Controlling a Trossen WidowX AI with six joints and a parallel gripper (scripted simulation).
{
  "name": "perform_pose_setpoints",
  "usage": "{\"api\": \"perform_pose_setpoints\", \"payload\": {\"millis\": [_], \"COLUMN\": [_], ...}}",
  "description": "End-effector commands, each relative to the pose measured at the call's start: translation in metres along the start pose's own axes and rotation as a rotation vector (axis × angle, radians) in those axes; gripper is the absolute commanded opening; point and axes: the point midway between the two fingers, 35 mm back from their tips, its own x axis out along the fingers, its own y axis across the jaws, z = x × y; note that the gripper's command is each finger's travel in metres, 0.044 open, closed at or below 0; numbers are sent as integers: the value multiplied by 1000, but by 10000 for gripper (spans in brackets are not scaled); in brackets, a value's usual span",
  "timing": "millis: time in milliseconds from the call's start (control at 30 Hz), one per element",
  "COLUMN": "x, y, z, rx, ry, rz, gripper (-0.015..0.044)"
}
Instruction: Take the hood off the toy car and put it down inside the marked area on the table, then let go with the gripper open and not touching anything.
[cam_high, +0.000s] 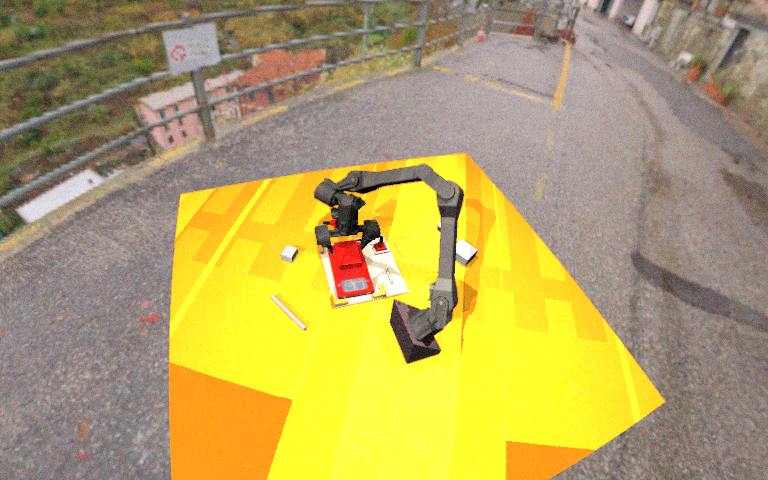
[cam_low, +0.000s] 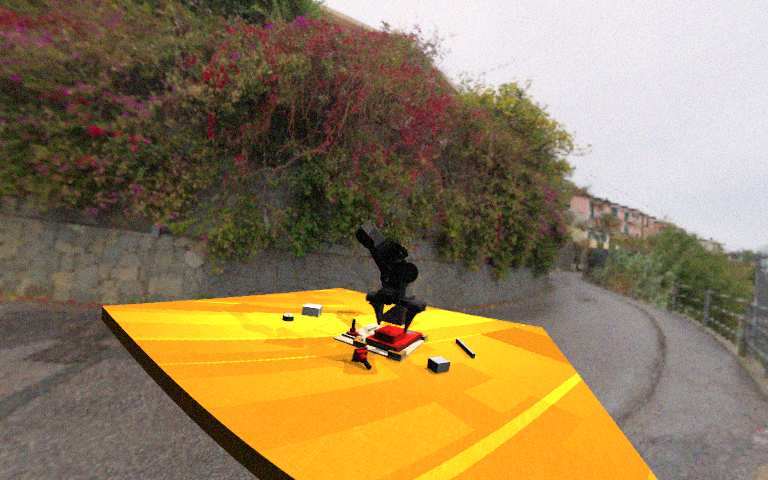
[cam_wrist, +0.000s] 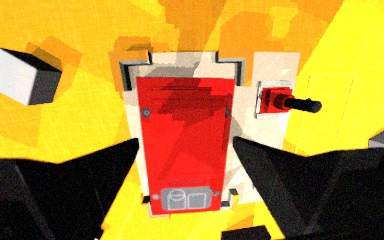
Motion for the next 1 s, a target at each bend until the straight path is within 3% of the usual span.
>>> {"api": "perform_pose_setpoints", "payload": {"millis": [0,967], "x": [3,17], "y": [-1,-1], "z": [-1,-1], "rx": [-6,-6], "ry": [2,2], "rz": [-6,-6], "gripper": [440,440]}}
